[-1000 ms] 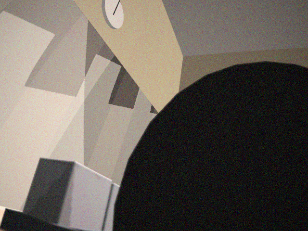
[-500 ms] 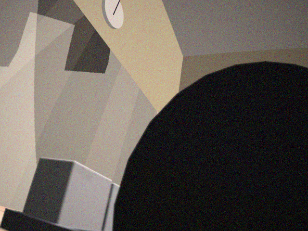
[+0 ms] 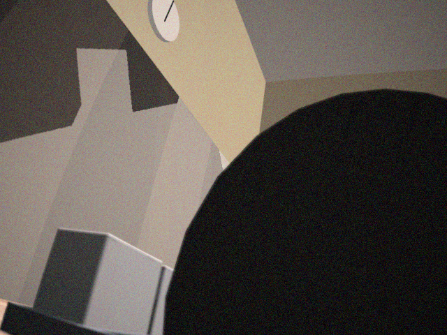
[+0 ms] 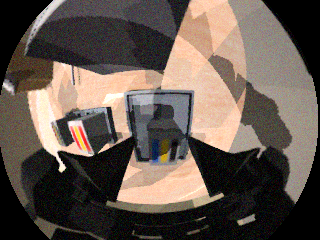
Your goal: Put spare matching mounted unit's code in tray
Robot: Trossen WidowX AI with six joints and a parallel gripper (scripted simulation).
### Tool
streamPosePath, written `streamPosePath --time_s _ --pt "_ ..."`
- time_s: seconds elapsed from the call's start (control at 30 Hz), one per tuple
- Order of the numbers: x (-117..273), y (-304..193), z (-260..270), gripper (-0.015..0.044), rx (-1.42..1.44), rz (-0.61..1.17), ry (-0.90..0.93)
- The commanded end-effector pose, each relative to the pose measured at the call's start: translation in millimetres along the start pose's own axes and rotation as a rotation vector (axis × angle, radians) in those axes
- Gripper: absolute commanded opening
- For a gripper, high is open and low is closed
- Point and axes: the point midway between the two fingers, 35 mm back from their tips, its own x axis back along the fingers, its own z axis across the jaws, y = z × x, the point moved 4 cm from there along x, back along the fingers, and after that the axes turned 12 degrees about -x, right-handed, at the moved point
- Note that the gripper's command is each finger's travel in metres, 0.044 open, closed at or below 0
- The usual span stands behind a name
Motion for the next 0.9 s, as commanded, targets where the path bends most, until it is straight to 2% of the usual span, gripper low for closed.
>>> streamPosePath --time_s 0.0,0.2,0.87 --pt "11 1 -2 0.0440 -0.001 -0.003 0.001" --pt "104 2 1 0.0440 0.007 -0.011 0.006" --pt "107 4 0 0.0440 0.011 -0.021 -0.012"
